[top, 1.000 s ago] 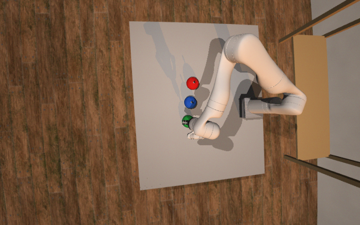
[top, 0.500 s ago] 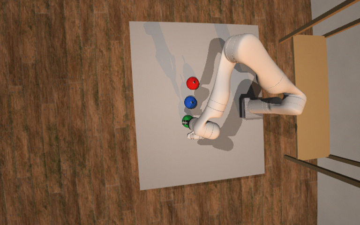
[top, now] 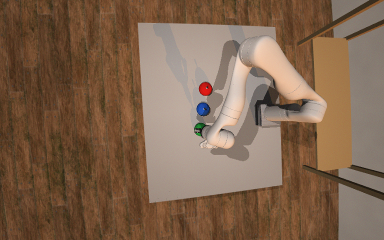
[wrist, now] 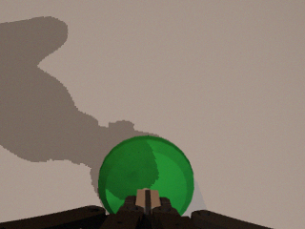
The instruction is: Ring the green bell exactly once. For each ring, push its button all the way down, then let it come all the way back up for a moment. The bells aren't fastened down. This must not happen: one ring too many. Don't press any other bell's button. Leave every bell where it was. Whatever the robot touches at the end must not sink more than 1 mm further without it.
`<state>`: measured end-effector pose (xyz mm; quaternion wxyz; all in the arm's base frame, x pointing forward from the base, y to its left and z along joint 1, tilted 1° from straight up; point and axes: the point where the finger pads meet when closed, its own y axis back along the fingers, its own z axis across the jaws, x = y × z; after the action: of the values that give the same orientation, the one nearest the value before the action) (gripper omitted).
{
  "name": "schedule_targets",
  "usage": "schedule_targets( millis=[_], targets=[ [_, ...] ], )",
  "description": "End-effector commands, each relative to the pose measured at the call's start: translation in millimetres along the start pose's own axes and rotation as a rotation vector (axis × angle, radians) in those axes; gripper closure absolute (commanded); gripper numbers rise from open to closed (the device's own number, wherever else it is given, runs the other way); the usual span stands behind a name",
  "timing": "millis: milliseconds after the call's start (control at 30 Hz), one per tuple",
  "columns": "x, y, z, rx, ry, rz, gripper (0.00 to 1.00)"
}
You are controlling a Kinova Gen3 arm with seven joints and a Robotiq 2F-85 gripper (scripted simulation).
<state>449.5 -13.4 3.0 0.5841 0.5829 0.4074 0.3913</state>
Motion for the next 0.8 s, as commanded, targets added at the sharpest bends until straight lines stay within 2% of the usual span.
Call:
schedule_targets(
  millis=[0, 400, 767],
  targets=[
    [0, 2.2, 0, 0.0, 0.001, 0.001, 1.0],
    [0, 22.7, 0, 0.0, 0.001, 0.001, 1.0],
    [0, 53.1, 0, 0.0, 0.001, 0.001, 1.0]
  ],
)
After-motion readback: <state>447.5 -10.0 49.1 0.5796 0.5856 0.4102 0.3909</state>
